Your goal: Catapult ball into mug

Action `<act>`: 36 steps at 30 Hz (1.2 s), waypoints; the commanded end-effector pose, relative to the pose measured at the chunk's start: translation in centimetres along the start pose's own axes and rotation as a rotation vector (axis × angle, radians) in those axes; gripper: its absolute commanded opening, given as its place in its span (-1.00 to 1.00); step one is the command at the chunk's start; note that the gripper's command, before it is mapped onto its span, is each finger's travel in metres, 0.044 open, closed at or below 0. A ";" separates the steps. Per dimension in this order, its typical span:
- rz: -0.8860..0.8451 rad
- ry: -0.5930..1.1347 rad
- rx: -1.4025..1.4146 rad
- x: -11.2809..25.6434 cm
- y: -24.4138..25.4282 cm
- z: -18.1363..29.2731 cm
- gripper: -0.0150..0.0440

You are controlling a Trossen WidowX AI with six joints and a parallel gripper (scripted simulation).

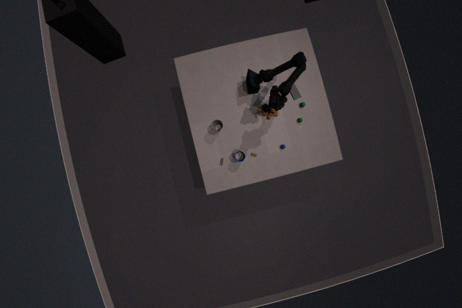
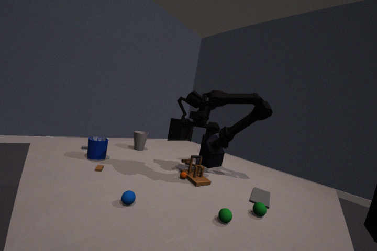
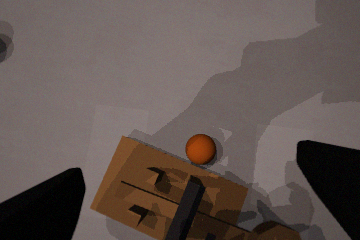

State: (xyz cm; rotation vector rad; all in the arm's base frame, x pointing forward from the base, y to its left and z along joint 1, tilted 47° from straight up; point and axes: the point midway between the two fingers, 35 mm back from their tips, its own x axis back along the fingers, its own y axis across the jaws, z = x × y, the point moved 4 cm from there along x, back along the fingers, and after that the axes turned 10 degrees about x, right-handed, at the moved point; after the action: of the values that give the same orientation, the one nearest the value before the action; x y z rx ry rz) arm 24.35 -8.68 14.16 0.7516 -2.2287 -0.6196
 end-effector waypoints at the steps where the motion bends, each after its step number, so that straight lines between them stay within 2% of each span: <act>1: -0.007 0.046 0.100 -0.5 0.4 -0.2 1.00; 16: -0.094 0.233 0.549 -2.5 2.7 -0.4 1.00; 31: -0.260 0.395 1.006 -4.0 5.3 -0.4 1.00; 36: -0.281 0.408 1.051 -4.1 5.6 -0.4 1.00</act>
State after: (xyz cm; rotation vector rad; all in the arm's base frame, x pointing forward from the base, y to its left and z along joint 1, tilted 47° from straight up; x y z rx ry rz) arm 25.20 -2.10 15.88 1.5242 -1.9741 0.6076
